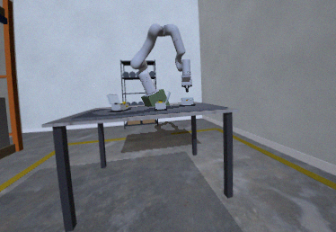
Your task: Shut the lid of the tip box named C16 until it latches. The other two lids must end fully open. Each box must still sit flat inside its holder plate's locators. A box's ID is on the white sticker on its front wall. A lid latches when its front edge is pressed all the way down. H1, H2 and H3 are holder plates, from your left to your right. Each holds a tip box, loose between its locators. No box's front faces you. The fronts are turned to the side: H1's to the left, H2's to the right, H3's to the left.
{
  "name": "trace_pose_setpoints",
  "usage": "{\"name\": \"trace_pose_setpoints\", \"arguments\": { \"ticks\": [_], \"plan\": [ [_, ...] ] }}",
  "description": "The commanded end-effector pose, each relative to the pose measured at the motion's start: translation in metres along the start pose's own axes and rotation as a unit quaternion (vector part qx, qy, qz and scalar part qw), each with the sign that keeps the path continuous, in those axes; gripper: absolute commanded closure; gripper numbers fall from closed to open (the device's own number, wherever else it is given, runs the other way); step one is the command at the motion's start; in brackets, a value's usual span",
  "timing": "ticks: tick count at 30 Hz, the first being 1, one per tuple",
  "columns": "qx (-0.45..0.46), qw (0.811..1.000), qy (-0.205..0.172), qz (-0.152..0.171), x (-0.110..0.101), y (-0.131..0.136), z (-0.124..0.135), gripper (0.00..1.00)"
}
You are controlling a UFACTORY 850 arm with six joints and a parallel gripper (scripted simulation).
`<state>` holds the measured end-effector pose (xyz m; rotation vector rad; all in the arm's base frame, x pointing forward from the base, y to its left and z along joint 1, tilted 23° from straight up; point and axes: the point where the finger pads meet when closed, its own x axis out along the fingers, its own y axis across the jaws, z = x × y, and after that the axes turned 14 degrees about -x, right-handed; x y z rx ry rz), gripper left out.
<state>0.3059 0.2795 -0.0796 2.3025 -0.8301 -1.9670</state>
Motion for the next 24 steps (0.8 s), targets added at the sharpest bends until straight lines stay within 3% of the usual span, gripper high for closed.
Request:
{"name": "trace_pose_setpoints", "arguments": {
  "ticks": [1, 24],
  "plan": [
    [0.000, 1.000, 0.001, -0.001, 0.009, -0.003, 0.009, 1.00],
    [0.000, 1.000, 0.001, -0.001, 0.022, -0.004, 0.013, 1.00]
  ]
}}
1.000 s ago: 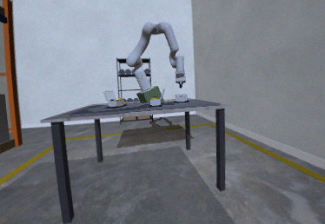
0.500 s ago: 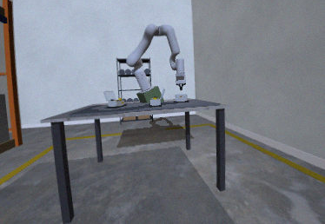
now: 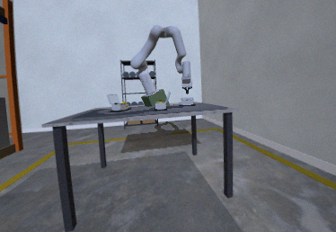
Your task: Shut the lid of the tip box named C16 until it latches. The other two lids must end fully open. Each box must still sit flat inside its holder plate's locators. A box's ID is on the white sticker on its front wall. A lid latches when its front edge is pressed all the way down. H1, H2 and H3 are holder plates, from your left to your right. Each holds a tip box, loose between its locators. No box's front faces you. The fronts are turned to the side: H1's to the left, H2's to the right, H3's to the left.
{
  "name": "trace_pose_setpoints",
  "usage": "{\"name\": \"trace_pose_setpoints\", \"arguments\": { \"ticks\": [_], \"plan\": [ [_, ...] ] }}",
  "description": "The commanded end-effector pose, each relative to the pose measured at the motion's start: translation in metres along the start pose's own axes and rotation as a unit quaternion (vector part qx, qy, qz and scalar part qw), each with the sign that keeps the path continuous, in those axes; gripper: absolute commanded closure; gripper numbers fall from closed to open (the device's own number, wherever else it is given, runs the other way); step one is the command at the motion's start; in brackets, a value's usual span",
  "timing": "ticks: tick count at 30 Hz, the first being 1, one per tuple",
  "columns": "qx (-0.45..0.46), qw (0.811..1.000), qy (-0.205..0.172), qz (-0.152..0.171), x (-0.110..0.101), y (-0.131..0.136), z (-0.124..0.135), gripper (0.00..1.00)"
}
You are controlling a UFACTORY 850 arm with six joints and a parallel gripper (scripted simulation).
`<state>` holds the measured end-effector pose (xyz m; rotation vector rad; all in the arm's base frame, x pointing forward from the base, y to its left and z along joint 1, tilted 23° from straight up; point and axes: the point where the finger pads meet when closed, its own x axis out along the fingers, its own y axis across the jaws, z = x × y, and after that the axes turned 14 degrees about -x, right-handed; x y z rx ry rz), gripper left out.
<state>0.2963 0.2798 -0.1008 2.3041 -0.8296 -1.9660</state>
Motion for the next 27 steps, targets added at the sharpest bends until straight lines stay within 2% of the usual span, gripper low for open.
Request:
{"name": "trace_pose_setpoints", "arguments": {
  "ticks": [1, 16, 27],
  "plan": [
    [0.000, 1.000, 0.000, -0.001, 0.004, -0.001, 0.000, 1.00],
    [0.000, 1.000, 0.000, -0.001, 0.029, -0.001, 0.000, 1.00],
    [0.000, 1.000, 0.000, -0.001, 0.030, -0.001, 0.000, 1.00]
  ]
}}
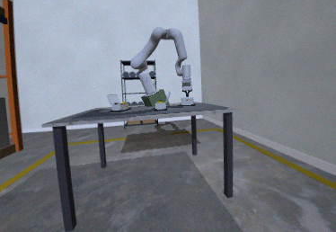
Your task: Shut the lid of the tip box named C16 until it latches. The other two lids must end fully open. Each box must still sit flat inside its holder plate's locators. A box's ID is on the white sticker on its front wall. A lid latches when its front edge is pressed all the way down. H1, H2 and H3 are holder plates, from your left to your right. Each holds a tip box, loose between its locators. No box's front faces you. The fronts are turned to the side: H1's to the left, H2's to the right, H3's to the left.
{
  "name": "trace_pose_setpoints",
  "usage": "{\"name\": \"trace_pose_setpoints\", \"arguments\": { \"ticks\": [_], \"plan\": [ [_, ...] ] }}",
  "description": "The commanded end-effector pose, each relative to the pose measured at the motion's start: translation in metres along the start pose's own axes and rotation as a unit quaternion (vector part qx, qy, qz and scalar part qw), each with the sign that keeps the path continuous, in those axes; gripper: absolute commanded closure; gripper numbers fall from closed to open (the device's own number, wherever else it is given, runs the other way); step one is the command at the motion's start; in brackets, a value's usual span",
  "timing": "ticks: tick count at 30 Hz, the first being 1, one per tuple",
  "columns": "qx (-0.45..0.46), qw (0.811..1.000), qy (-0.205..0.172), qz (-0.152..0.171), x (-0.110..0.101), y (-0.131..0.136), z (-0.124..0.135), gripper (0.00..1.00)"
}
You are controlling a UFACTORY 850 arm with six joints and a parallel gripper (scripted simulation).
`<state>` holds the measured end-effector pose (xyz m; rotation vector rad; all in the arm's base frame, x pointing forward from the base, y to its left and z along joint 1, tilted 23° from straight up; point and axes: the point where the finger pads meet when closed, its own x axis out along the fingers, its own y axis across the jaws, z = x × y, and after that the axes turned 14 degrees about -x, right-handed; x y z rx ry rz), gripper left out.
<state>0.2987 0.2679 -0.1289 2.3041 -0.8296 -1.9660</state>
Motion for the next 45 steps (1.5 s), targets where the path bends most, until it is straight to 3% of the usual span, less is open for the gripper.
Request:
{"name": "trace_pose_setpoints", "arguments": {
  "ticks": [1, 45],
  "plan": [
    [0.000, 1.000, 0.000, -0.001, -0.0002, -0.0007, -0.0002, 1.00],
    [0.000, 1.000, 0.000, -0.001, 0.0036, -0.0007, -0.0002, 1.00]
  ]
}}
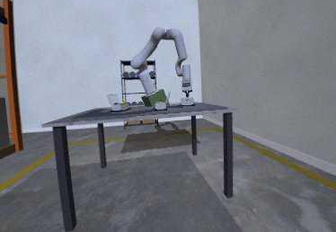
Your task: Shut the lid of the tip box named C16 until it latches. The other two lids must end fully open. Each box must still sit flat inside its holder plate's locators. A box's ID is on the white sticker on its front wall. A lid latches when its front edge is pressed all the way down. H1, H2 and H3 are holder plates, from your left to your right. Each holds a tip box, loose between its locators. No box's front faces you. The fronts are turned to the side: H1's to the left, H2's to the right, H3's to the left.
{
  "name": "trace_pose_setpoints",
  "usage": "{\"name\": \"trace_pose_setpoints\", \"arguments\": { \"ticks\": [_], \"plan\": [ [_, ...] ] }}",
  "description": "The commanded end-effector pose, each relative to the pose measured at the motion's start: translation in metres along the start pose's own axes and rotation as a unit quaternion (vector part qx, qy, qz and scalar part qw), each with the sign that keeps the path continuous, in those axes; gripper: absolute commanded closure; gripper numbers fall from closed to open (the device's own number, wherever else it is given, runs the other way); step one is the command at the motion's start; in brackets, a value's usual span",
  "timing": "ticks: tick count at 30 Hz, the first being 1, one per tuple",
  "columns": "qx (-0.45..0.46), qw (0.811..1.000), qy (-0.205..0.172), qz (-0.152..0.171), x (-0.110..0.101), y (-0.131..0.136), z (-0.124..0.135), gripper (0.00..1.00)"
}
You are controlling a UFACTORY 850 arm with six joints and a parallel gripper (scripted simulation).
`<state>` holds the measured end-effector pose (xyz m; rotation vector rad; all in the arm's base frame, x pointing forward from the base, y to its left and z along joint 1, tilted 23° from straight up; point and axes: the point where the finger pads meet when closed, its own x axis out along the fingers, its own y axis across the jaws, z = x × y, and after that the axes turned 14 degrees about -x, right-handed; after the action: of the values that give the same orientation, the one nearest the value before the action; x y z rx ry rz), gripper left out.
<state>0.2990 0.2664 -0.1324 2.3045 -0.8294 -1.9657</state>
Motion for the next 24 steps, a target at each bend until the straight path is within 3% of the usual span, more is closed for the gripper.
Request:
{"name": "trace_pose_setpoints", "arguments": {
  "ticks": [1, 8, 24],
  "plan": [
    [0.000, 1.000, 0.000, -0.001, 0.000, -0.001, 0.000, 1.00],
    [0.000, 1.000, 0.000, -0.001, 0.001, -0.001, 0.000, 1.00],
    [0.000, 1.000, 0.000, -0.001, -0.023, -0.001, 0.000, 1.00]
  ]
}}
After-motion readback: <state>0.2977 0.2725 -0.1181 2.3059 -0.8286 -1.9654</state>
